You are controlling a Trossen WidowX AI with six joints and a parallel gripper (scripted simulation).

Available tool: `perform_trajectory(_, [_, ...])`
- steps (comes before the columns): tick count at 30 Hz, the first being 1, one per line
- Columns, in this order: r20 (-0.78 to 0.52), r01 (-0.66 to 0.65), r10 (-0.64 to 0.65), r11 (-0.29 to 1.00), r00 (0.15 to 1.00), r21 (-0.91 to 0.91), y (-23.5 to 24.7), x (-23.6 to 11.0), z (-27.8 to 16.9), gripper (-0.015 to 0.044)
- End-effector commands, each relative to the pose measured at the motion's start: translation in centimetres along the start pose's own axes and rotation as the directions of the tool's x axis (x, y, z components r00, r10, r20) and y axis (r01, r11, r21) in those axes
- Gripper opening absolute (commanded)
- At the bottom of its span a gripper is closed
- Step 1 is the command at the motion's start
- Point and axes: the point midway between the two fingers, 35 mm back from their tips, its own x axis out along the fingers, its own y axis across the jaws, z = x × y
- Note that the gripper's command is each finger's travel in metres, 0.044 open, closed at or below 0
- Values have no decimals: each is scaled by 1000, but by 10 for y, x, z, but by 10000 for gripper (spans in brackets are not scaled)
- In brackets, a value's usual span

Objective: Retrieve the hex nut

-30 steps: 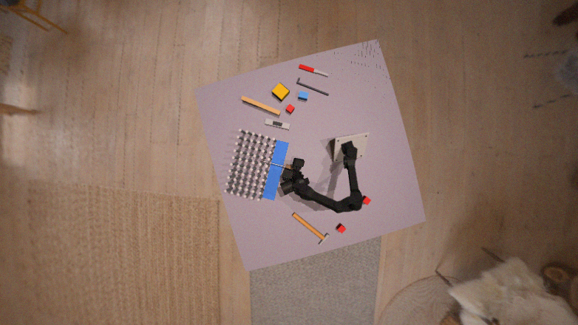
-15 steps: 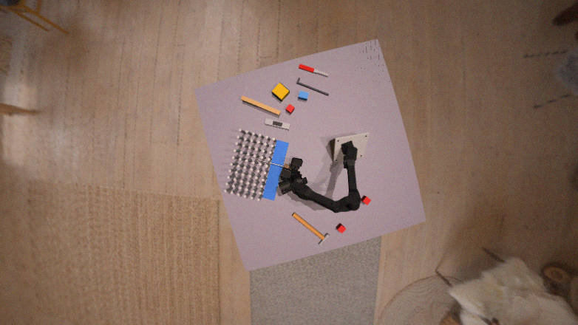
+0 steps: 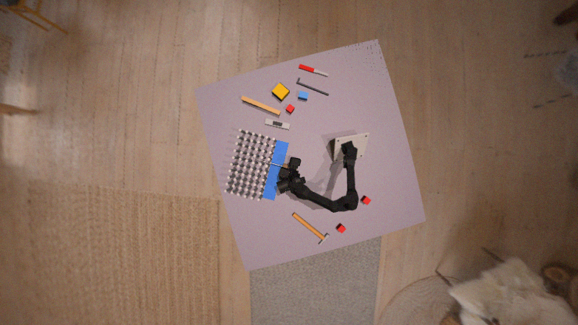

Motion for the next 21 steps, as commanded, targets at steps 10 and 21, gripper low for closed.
perform_trajectory(10, [10,-4,4,1000,1000,-3,1,0,12,0])
perform_trajectory(21, [10,-4,4,1000,1000,-3,1,2,19,0])
